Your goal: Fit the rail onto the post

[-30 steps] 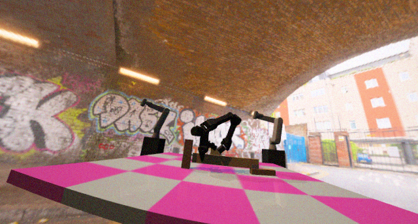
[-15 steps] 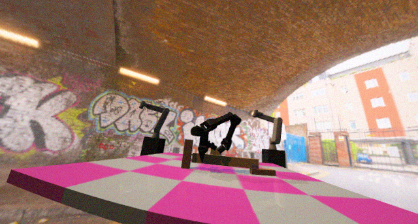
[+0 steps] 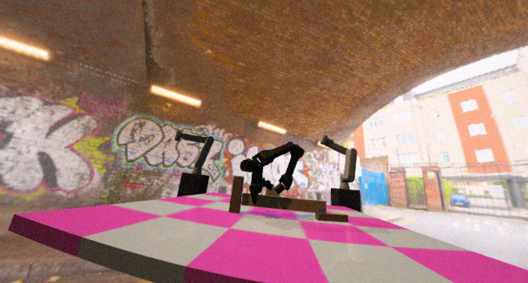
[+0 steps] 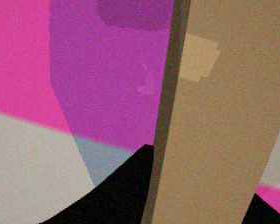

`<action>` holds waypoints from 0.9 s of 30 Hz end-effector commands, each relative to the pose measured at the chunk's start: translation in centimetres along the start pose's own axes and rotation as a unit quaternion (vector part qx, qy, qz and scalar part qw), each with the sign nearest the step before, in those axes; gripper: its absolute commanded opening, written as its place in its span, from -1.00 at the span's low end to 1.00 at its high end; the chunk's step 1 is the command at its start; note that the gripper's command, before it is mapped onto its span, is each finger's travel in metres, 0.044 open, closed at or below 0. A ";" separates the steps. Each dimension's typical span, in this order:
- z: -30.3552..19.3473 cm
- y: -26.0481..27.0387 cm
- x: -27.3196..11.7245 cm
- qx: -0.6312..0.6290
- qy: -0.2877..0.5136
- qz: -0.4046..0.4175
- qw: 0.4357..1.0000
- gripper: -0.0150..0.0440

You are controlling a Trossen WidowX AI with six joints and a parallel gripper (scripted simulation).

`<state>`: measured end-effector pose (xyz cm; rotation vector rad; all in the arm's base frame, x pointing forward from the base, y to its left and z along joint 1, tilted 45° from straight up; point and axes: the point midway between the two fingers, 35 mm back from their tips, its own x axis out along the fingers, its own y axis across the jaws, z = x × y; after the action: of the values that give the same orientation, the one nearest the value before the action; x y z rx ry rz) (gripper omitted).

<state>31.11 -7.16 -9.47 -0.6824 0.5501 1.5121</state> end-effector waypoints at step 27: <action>-0.6 0.0 0.0 0.000 0.001 -0.001 1.000 0.22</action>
<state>31.16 -7.60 -9.85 -0.6836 0.5512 1.5103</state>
